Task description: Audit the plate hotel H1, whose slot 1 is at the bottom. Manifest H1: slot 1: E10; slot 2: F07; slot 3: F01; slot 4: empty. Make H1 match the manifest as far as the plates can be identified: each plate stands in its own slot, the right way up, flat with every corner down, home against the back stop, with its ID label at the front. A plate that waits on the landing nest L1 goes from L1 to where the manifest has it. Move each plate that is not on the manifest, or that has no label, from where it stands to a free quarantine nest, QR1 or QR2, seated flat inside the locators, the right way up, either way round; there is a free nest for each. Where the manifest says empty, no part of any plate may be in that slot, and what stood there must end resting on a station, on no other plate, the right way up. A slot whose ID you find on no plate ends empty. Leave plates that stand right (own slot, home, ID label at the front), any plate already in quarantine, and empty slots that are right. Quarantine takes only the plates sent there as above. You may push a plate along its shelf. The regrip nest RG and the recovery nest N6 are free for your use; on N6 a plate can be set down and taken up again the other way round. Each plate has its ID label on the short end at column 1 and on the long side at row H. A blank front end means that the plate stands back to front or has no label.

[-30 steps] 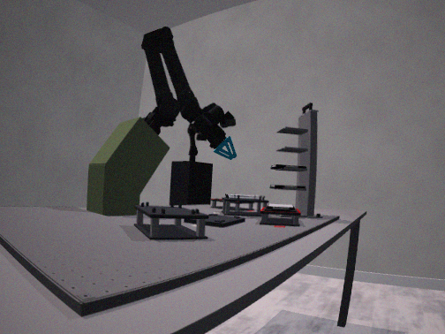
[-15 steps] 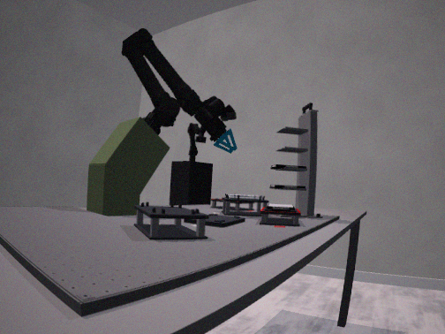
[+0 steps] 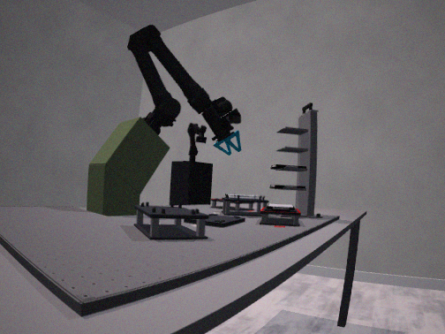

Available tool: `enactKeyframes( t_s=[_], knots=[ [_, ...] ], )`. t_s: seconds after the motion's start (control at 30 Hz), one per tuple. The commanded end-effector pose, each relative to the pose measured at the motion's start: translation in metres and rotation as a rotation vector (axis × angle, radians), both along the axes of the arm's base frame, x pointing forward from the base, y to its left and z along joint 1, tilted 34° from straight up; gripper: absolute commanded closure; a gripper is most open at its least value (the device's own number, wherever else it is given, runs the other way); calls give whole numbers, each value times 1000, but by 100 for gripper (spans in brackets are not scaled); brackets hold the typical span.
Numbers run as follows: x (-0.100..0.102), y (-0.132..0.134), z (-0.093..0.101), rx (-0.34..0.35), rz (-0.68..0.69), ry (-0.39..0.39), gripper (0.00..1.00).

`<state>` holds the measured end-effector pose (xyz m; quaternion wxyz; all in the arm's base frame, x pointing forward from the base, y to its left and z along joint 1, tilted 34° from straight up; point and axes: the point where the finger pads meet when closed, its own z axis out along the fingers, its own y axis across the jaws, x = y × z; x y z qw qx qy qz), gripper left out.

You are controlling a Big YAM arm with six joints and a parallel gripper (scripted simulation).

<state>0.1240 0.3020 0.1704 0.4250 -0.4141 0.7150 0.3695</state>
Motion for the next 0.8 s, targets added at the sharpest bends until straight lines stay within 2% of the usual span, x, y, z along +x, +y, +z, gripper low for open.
enactKeyframes(
  t_s=[0.0, 0.13, 0.2, 0.7, 0.77],
  knots=[
    [-2, 17, 32, -14, 69, -98, 0],
    [-9, 27, 38, -59, 133, -147, 0],
    [-9, 27, 38, -59, 133, -147, 0],
    [-36, 63, 62, -229, 374, -330, 0],
    [-36, 63, 62, -229, 374, -330, 0]
  ],
)
